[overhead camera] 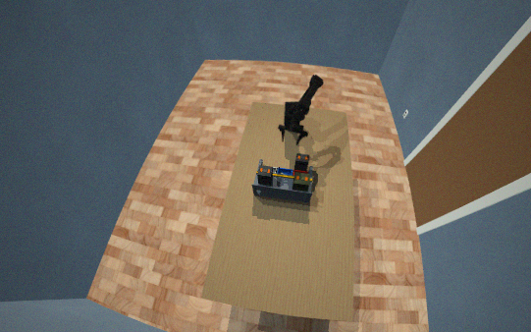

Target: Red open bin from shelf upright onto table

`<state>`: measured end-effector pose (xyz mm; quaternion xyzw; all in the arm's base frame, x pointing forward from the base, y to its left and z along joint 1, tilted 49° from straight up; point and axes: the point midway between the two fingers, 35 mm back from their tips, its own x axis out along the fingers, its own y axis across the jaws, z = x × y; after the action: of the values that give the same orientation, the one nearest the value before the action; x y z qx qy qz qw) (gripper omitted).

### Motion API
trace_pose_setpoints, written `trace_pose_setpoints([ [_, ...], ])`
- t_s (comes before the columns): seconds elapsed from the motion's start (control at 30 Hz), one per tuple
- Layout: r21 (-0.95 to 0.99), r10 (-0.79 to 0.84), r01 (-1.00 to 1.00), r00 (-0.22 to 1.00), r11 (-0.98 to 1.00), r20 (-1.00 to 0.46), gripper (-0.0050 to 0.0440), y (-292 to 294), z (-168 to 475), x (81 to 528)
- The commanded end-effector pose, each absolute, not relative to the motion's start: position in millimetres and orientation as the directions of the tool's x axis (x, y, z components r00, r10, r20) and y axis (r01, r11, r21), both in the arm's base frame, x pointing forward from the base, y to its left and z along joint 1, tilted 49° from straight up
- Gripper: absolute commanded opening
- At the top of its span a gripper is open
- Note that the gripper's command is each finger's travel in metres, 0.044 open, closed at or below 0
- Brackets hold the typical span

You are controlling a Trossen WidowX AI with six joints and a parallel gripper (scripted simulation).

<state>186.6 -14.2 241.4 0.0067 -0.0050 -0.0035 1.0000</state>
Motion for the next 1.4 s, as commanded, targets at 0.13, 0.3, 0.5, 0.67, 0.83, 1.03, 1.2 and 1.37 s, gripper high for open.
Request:
trace_pose_setpoints([
  [0.13,0.004,-0.004,0.003,0.998,1.000,0.065,0.0440,-13.0,246.6,177.0],
  [0.3,0.003,-0.003,0.003,0.998,1.000,0.059,0.0440,-10.6,216.3,150.4],
  [0.5,0.003,-0.003,0.003,0.998,1.000,0.059,0.0440,-10.6,216.3,150.4],
  [0.67,0.003,-0.004,0.004,0.999,1.000,0.047,0.0440,-10.6,216.3,150.4],
  [0.83,0.005,-0.012,0.012,1.000,1.000,-0.027,0.0440,-10.7,220.8,156.0],
  [1.03,0.003,-0.006,0.006,1.000,1.000,0.025,0.0440,-10.5,222.1,156.7],
  [1.2,0.003,-0.006,0.006,1.000,1.000,0.025,0.0440,-10.5,222.1,156.7],
  [1.37,0.005,0.020,-0.020,1.000,1.000,-0.004,0.0440,-10.9,223.1,159.6],
])
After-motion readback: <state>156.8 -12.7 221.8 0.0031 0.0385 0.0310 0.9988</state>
